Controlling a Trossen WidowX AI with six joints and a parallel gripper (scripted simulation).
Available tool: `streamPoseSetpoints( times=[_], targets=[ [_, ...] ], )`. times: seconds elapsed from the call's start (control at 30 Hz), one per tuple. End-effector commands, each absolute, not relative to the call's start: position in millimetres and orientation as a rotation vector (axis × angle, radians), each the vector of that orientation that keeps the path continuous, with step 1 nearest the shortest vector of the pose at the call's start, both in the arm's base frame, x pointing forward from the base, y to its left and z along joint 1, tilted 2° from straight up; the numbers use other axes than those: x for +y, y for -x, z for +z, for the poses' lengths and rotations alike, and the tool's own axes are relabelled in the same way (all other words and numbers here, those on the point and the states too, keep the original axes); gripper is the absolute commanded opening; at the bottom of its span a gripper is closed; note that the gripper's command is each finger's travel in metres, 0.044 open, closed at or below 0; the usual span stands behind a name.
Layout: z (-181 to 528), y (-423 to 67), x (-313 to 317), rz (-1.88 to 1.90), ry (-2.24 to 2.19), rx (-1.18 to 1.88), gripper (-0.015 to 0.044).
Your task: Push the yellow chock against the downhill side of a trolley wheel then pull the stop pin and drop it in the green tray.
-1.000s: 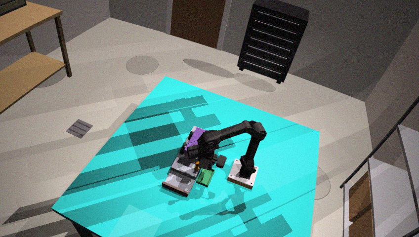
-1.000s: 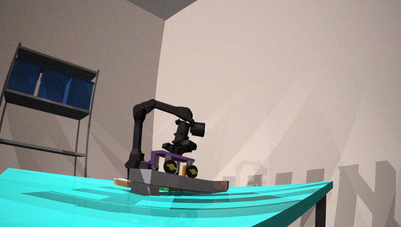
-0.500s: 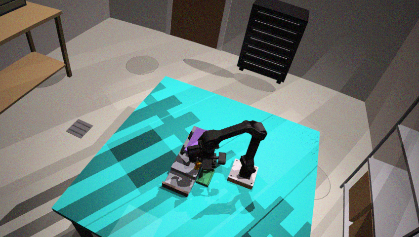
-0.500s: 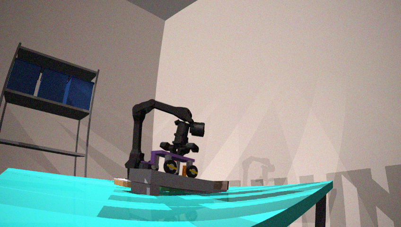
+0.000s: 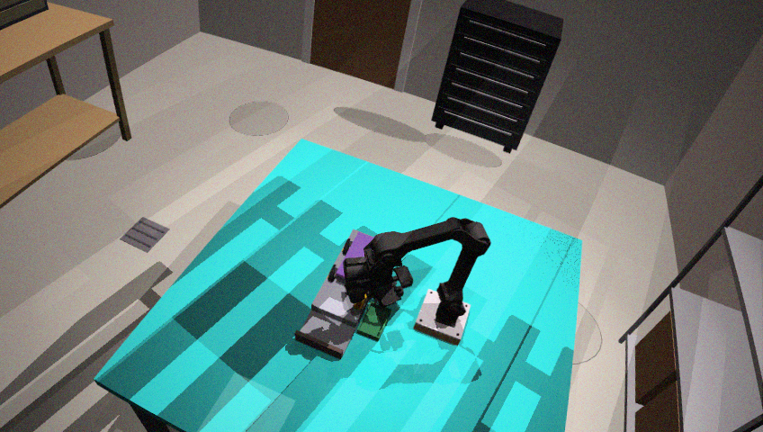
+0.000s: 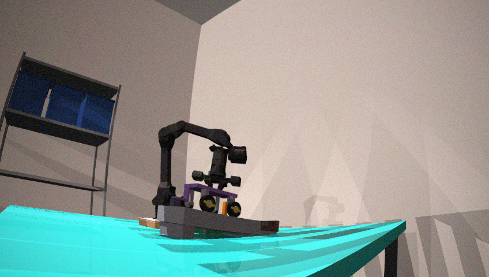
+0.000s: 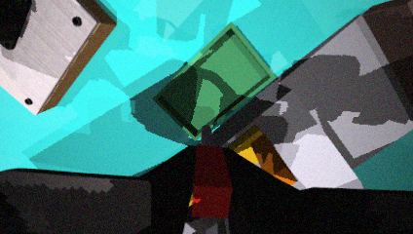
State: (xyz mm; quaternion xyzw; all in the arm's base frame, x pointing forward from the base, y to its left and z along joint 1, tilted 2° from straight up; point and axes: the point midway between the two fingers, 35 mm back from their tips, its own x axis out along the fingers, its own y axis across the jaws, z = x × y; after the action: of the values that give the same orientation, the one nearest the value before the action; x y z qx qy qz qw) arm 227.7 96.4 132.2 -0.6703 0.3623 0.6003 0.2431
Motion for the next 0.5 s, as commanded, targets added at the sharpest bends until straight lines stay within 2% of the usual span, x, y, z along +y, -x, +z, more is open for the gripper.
streamPoseSetpoints(
  times=[0.0, 0.47],
  targets=[
    [135.7, -227.4, 96.0, 1.724, 1.893, 0.872, 0.0],
    [136.2, -227.8, 93.3, 2.023, 2.101, 0.444, 0.0]
  ],
)
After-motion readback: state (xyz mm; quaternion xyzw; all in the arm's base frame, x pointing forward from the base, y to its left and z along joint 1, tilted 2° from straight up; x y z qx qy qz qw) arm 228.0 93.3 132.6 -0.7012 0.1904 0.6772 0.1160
